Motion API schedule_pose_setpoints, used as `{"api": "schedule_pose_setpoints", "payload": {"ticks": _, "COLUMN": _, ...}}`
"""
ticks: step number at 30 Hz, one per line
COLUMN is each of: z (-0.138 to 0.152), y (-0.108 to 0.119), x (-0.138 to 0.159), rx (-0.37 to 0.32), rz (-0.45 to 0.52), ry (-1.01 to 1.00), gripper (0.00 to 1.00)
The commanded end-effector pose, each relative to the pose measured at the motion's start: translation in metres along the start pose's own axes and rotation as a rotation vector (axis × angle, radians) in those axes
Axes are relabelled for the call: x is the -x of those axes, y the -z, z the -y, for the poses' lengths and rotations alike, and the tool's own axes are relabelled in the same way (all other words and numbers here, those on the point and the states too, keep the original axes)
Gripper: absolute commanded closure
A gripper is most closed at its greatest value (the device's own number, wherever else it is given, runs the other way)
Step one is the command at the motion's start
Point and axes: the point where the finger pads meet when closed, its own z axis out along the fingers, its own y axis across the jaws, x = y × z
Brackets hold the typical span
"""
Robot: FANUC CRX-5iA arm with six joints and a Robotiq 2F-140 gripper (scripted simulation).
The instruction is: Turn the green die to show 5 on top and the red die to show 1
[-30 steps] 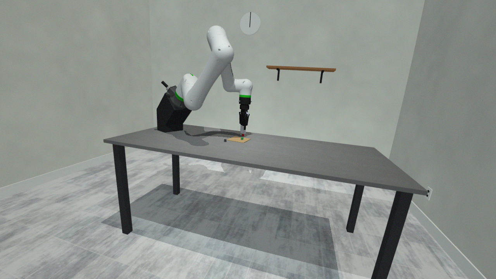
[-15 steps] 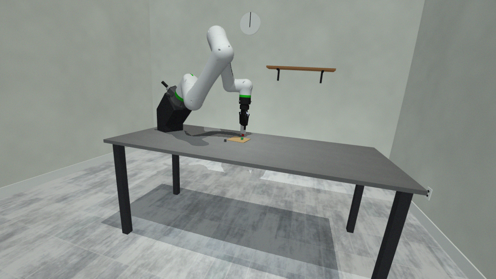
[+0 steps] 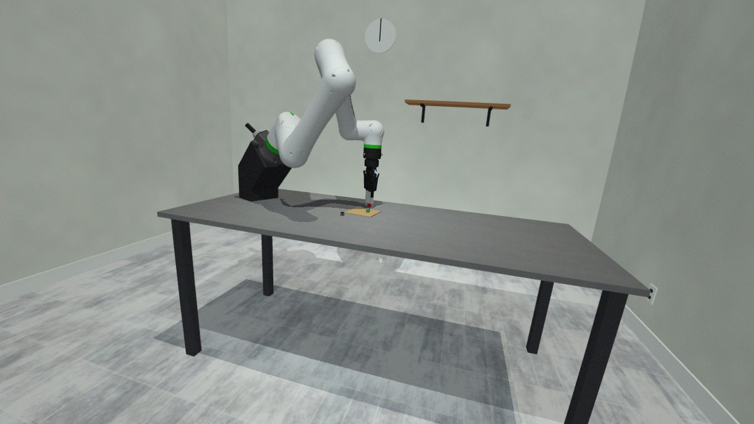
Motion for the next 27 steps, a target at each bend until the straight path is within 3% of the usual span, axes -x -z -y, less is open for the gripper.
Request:
{"api": "schedule_pose_setpoints", "payload": {"ticks": 1, "z": 0.000, "y": -0.003, "x": 0.000, "rx": 0.000, "rz": 0.000, "ry": 0.000, "gripper": 0.81}}
{"api": "schedule_pose_setpoints", "payload": {"ticks": 27, "z": 0.000, "y": -0.020, "x": 0.000, "rx": 0.000, "rz": 0.000, "ry": 0.000, "gripper": 0.81}}
